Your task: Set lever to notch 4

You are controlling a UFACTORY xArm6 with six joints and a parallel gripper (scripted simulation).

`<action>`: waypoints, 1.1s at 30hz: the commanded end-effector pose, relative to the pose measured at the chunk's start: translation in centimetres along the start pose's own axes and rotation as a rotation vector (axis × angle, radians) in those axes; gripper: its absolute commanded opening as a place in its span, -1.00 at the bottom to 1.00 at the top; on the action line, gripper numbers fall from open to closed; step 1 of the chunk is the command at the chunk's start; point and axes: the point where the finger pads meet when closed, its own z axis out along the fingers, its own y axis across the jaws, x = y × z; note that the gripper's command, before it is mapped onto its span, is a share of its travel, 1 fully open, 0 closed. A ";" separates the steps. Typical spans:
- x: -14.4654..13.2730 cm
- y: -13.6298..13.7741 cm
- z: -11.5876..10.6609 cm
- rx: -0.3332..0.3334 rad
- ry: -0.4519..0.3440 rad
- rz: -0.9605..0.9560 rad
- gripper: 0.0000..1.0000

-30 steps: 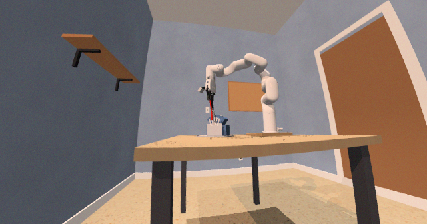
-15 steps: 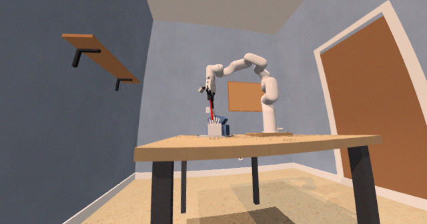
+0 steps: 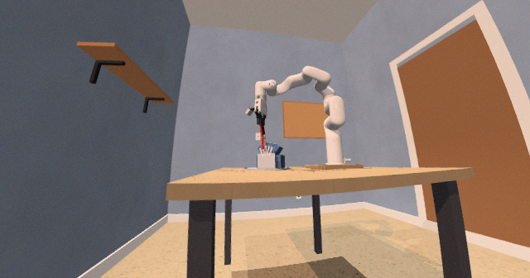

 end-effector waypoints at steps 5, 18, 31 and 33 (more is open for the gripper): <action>0.9 0.0 0.3 -0.001 -0.003 -0.001 -1.00; 3.4 0.0 0.9 -0.001 -0.003 -0.001 -1.00; 5.6 0.0 1.7 -0.001 -0.003 -0.001 -1.00; 5.6 0.0 1.7 -0.001 -0.003 -0.001 -1.00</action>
